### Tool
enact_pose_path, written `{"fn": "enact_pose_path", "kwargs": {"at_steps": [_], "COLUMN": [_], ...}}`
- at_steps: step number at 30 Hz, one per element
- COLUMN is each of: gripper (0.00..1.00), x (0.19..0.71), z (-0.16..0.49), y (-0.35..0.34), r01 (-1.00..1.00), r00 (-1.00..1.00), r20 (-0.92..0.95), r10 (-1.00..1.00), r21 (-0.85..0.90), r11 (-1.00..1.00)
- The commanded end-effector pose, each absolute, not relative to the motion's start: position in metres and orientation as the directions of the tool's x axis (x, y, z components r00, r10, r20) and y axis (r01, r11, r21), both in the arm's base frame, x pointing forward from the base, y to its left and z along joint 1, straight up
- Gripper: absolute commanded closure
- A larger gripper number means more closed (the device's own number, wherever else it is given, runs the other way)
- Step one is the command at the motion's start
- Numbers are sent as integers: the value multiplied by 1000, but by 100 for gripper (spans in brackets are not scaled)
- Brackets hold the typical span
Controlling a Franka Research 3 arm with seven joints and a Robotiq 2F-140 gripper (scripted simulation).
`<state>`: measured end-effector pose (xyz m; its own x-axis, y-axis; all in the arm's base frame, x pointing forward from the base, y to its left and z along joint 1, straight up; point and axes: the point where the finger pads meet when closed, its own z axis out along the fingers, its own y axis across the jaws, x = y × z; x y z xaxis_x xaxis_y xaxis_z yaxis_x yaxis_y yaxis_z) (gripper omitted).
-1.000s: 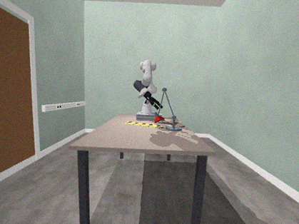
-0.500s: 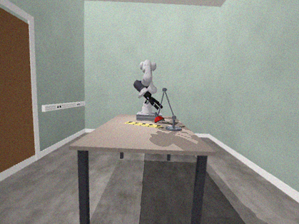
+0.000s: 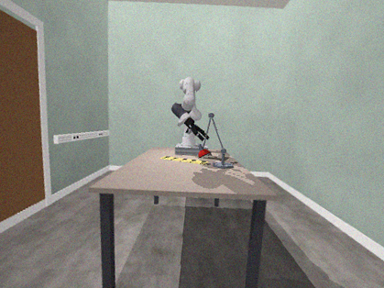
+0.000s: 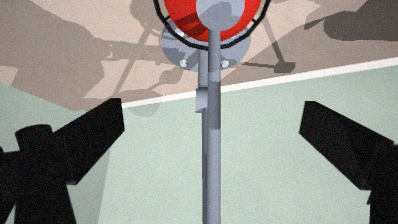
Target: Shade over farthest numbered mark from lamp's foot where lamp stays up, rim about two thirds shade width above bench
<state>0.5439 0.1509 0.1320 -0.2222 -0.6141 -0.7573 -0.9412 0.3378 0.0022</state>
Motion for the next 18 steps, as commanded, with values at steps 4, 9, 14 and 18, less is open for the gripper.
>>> {"fn": "enact_pose_path", "kwargs": {"at_steps": [4,9,14,18], "gripper": [0,0,0,0], "x": [544,538,532,528], "z": [132,146,161,172], "y": [151,136,120,108], "r01": [-941,-941,-941,-941], "r00": [-222,-222,-222,-222], "r20": [-757,-757,-757,-757], "r10": [-614,-614,-614,-614], "r21": [2,2,2,2], "r11": [338,338,338,338]}}
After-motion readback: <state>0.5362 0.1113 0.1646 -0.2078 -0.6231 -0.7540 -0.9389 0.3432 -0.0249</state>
